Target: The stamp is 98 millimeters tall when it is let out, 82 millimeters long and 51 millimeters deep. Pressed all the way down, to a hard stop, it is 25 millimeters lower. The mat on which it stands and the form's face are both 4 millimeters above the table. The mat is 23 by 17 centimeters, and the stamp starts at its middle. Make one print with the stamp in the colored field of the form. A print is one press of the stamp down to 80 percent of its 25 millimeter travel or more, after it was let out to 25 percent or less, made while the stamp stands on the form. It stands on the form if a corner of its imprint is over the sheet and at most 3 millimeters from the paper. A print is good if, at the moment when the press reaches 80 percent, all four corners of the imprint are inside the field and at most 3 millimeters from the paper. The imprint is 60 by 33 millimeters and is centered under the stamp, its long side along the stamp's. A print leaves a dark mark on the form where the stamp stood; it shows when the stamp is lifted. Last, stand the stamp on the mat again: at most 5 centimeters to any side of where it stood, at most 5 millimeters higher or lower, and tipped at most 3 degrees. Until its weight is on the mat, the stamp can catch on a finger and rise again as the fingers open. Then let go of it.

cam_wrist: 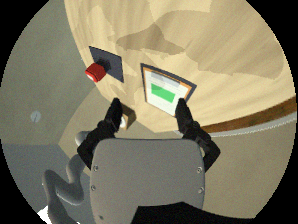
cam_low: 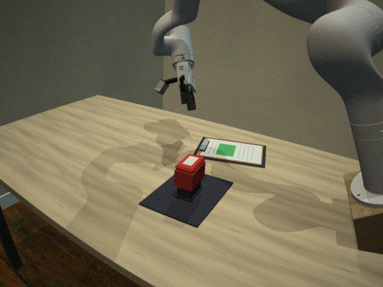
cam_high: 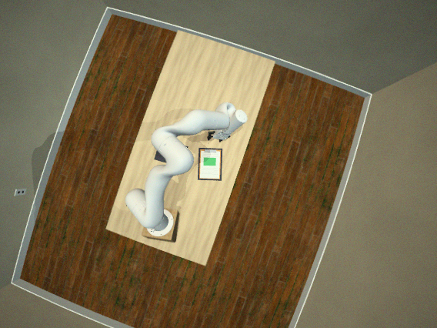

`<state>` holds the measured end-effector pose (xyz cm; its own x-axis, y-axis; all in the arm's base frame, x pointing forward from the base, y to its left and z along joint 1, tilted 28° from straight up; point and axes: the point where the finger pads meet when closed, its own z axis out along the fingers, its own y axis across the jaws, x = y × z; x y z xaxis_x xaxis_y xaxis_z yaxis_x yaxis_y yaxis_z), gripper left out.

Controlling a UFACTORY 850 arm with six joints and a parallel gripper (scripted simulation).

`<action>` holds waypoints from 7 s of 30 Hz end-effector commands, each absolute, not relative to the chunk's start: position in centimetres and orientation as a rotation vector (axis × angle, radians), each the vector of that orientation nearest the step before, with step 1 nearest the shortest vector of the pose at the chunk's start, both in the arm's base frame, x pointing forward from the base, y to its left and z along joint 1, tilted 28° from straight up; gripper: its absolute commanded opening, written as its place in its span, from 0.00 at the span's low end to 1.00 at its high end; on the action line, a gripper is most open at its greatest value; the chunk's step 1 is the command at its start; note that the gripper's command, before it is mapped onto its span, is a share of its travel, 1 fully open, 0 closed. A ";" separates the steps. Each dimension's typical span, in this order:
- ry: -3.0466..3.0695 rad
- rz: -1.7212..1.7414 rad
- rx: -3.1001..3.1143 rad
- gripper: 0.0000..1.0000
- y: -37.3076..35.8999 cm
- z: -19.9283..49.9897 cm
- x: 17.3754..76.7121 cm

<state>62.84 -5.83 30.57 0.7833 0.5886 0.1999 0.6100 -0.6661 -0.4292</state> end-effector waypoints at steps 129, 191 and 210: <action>-2.689 -0.701 -1.937 1.00 18.0 31.0 36.4; 0.922 -0.495 -2.692 1.00 -10.4 30.1 46.8; 1.723 -0.312 -2.086 1.00 -9.1 23.5 50.0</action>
<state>48.12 -9.63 26.47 0.3758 -0.9267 -0.0031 -0.8275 -0.3341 -0.4513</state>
